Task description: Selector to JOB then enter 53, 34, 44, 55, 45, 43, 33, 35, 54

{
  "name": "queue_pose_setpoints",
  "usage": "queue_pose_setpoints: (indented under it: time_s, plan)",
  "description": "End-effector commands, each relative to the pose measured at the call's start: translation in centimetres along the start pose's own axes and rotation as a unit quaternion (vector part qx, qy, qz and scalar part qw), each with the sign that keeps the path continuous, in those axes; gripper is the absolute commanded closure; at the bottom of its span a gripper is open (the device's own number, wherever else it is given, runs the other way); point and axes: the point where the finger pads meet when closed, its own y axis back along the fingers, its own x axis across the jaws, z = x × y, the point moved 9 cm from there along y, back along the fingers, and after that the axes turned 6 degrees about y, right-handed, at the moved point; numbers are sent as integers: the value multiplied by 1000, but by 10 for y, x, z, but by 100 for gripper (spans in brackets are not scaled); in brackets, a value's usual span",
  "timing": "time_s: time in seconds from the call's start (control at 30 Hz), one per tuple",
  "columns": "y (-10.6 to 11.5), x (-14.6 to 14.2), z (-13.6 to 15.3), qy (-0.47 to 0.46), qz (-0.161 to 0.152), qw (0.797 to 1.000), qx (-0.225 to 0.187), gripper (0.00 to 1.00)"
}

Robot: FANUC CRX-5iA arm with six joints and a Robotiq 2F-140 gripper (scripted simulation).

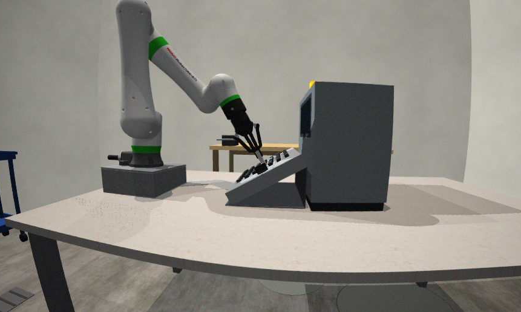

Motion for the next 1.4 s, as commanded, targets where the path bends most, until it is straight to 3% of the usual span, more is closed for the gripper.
queue_pose_setpoints:
  time_s: [0.0, 0.83, 1.37]
  plan:
    - [0, 0, 0, 0, 0, 1000, 0, 100]
    - [1, 0, 0, 0, 0, 1000, 0, 100]
    - [22, 0, 0, 0, 0, 1000, 0, 100]
